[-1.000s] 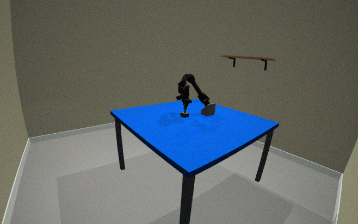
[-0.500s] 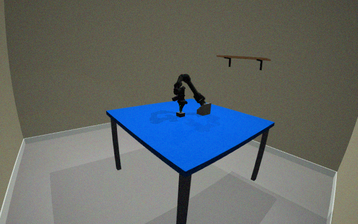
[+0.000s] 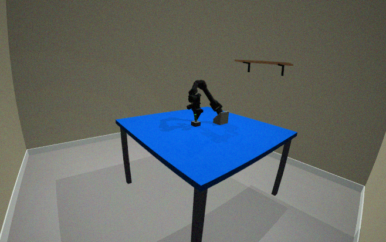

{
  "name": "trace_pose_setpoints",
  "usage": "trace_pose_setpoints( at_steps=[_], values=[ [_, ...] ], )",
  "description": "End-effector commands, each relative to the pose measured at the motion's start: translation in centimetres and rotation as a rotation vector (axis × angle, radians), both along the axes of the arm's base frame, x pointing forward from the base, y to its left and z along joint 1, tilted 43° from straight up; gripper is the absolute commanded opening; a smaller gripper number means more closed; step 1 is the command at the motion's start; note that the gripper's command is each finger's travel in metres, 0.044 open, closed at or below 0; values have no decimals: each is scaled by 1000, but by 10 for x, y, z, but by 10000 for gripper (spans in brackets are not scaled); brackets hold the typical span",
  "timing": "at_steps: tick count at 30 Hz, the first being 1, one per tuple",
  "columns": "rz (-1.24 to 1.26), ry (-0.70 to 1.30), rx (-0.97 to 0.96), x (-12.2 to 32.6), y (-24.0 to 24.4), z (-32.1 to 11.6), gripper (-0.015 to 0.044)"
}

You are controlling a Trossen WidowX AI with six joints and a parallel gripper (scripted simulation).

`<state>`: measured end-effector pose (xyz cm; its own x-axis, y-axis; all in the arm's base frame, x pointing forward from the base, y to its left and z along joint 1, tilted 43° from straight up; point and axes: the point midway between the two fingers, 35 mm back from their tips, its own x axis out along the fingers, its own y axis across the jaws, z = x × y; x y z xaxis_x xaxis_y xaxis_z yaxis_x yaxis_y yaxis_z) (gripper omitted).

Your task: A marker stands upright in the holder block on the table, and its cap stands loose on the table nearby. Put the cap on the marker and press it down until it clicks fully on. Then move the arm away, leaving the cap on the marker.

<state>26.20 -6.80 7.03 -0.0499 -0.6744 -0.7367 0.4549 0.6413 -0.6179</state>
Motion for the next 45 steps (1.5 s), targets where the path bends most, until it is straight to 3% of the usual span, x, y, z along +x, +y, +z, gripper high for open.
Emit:
trace_pose_setpoints(
  at_steps=[1, 3, 10, 13, 19, 30, 45],
  values=[
    [0, 0, 0, 0, 0, 0, 394],
    [0, 0, 0, 0, 0, 0, 440],
    [0, 1, 3, 4, 49, 53, 440],
    [0, 1, 3, 4, 51, 55, 440],
    [258, 236, 16, 7, 43, 49, 282],
    [269, 247, 17, 7, 43, 49, 0],
    [269, 247, 17, 7, 37, 42, 0]
  ],
)
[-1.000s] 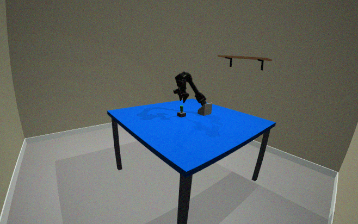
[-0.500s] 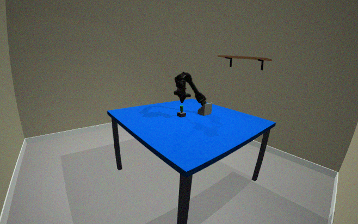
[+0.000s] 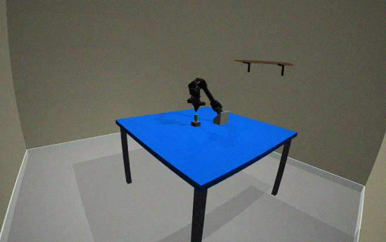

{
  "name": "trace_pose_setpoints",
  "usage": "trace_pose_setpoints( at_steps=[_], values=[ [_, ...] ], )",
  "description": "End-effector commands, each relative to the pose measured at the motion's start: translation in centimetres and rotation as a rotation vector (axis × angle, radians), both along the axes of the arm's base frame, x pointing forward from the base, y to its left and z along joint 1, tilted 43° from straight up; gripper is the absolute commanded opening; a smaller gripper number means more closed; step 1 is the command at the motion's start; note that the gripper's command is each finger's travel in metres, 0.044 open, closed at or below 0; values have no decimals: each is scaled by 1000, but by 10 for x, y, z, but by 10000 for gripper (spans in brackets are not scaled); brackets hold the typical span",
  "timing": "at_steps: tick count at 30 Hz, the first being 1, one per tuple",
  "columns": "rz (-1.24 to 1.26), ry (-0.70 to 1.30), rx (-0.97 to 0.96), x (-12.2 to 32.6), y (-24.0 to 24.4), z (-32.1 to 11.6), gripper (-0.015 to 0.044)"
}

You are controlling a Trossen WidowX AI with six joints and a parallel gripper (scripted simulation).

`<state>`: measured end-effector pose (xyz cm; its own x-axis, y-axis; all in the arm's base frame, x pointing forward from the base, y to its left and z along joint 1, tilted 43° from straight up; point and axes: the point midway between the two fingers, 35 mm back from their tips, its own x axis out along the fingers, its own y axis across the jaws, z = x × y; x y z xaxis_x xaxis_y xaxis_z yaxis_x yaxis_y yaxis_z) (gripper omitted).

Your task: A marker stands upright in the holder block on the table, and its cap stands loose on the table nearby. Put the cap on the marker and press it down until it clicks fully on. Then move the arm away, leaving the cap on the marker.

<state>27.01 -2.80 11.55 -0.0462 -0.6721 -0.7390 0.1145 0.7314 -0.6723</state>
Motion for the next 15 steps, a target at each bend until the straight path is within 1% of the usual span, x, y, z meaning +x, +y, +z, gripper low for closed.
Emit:
trace_pose_setpoints(
  at_steps=[1, 15],
  values=[
    [3, 8, -4, -2, -4, -4, 0],
    [3, 7, -5, -3, -19, -20, 0]
  ],
)
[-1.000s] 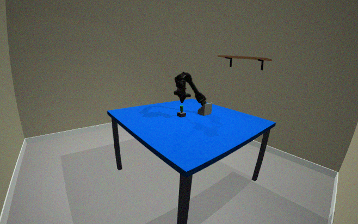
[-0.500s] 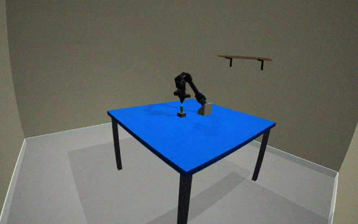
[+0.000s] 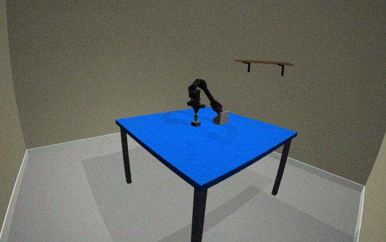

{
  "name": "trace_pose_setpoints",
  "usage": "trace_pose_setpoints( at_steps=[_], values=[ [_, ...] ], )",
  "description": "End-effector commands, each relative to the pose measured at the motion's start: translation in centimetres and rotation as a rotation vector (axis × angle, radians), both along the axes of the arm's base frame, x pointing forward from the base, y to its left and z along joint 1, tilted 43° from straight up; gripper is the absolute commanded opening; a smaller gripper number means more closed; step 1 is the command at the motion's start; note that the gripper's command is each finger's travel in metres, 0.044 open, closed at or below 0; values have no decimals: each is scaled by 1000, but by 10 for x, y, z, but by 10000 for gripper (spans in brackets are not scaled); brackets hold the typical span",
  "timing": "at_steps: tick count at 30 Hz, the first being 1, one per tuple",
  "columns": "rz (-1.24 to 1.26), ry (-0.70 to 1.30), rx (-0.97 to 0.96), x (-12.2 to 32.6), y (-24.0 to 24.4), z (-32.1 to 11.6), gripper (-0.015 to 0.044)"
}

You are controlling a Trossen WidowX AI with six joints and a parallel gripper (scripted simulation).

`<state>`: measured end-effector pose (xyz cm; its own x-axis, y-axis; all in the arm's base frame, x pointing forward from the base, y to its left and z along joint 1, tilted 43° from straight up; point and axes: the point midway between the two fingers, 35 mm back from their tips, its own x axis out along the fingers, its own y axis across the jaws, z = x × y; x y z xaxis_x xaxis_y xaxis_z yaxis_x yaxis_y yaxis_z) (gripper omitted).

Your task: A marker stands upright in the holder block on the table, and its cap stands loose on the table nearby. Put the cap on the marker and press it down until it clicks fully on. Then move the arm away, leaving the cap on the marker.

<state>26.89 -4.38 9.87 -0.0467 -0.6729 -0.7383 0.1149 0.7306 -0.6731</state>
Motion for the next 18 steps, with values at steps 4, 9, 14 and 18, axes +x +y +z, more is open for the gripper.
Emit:
trace_pose_setpoints(
  at_steps=[4, 9, 14, 18],
  values=[
    [3, 7, -4, -2, -8, -8, 0],
    [4, -4, 1, 0, -5, -6, 0],
    [6, -5, 2, 2, 1, 0, 0],
    [13, -10, 7, 6, 35, 35, 0]
  ],
)
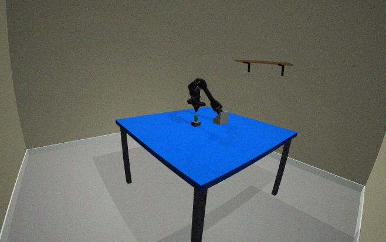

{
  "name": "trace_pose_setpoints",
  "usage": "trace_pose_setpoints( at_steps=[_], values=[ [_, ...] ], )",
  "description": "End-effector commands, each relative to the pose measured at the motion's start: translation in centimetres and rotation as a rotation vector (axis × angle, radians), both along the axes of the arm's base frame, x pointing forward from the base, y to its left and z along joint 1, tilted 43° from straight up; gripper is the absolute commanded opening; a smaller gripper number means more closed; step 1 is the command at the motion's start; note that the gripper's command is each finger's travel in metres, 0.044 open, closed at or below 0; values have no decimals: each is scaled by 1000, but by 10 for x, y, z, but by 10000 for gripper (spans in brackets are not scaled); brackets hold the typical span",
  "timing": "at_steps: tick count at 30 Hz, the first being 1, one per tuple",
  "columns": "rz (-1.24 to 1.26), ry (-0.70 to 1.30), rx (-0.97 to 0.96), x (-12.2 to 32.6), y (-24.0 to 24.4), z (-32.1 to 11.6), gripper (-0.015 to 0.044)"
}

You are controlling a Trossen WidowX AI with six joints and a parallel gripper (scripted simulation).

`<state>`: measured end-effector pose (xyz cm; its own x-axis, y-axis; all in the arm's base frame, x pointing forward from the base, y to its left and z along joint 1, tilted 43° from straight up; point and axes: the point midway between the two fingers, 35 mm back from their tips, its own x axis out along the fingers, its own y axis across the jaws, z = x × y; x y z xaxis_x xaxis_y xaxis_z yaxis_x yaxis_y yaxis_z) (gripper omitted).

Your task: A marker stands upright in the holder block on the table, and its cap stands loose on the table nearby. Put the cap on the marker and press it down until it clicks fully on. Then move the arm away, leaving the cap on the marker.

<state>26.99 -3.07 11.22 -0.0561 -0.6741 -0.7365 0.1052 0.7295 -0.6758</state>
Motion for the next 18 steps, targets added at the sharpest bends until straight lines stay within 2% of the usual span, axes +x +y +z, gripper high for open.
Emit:
trace_pose_setpoints(
  at_steps=[1, 6, 18],
  values=[
    [13, -25, 9, 5, 31, 32, 0],
    [15, -26, 8, 3, 43, 46, 0],
    [15, -26, 8, 3, 43, 46, 315]
  ],
)
